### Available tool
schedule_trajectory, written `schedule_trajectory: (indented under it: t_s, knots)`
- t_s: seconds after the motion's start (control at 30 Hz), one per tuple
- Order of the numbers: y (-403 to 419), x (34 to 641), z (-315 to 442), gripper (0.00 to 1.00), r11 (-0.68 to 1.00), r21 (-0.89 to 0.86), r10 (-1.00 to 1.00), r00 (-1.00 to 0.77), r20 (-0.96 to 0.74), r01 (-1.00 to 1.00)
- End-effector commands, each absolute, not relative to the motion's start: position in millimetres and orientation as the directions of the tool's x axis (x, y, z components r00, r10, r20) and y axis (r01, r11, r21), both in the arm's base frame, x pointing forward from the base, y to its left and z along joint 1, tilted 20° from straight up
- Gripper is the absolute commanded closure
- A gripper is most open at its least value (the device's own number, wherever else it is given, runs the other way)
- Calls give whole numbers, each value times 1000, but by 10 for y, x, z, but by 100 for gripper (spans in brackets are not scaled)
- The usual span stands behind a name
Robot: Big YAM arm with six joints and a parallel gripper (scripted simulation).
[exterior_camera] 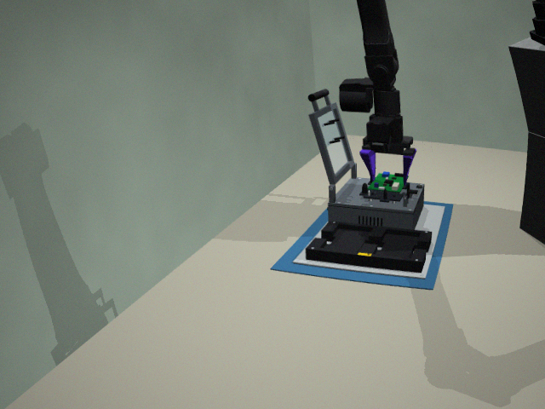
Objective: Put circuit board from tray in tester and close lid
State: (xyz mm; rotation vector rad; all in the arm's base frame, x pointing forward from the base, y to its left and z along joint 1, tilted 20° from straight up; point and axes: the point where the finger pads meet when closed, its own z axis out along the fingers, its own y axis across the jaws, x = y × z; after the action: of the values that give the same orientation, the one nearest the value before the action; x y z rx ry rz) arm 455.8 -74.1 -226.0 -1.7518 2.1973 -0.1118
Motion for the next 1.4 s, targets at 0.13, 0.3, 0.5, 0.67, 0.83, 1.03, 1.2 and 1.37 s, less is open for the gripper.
schedule_trajectory:
  t_s: [0.13,0.3,0.5,0.67,0.83,1.03,1.2,1.37]
  knots:
    - [-730,4679,-2143,28,238,-293,-962,-183,-204,-926]
    - [-730,4679,-2143,28,238,-293,-962,-183,-204,-926]
    - [-730,4679,-2142,28,238,-293,-962,-183,-204,-926]
    - [-730,4679,-2142,28,233,-294,-963,-178,-202,-927]
    - [-730,4679,-2142,28,230,-295,-964,-175,-201,-927]
    - [-729,4680,-2141,28,228,-295,-964,-173,-201,-928]
    - [-726,4685,-2138,28,227,-295,-964,-172,-200,-928]
    - [-723,4689,-2135,28,227,-295,-965,-172,-200,-928]
